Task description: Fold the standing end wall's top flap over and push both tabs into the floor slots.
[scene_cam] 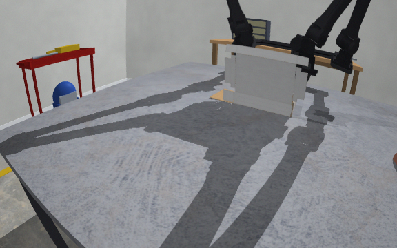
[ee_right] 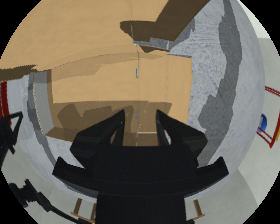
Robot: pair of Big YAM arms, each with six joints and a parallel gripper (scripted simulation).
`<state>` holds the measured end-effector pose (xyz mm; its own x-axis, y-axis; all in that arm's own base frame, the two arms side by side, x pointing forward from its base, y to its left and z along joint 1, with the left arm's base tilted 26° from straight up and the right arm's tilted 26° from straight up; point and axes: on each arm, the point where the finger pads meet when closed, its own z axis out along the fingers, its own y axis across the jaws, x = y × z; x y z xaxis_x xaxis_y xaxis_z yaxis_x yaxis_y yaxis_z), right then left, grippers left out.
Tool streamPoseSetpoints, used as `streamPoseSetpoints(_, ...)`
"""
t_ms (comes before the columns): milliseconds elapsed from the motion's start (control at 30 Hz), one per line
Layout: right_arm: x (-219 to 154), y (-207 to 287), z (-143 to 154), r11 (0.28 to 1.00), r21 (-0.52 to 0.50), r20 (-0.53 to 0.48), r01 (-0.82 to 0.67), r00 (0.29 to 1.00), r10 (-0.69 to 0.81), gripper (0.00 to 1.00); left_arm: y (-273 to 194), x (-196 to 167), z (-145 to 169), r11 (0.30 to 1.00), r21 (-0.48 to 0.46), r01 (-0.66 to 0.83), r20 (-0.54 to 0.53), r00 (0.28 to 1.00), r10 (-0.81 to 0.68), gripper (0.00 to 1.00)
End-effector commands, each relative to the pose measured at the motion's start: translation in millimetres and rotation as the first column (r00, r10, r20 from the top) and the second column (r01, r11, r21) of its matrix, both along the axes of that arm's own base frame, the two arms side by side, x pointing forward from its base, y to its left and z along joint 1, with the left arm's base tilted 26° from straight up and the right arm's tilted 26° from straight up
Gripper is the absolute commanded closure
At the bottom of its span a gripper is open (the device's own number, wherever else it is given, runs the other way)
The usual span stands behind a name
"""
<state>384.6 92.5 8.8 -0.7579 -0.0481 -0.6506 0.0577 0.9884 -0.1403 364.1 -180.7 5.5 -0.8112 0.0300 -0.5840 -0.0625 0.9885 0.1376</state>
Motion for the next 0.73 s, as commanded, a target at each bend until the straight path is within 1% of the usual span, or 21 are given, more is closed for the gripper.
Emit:
streamPoseSetpoints(0, 12, 5, 16, 1.000, 0.016, 0.043, 0.004, 0.999, -0.004, 0.57, 7, 2, 6, 1.000, -0.004, -0.008, 0.008, 1.000, 0.008, 1.00)
streamPoseSetpoints(433, 12, 5, 16, 1.000, 0.016, 0.043, 0.004, 0.999, -0.004, 0.57, 7, 2, 6, 1.000, -0.004, -0.008, 0.008, 1.000, 0.008, 1.00)
streamPoseSetpoints(567, 4, 3, 5, 1.000, 0.006, 0.014, -0.002, 1.000, 0.002, 0.57, 7, 2, 6, 1.000, -0.004, -0.008, 0.008, 1.000, 0.008, 1.00)
streamPoseSetpoints(700, 4, 3, 5, 1.000, 0.006, 0.014, -0.002, 1.000, 0.002, 0.57, 7, 2, 6, 1.000, -0.004, -0.008, 0.008, 1.000, 0.008, 1.00)
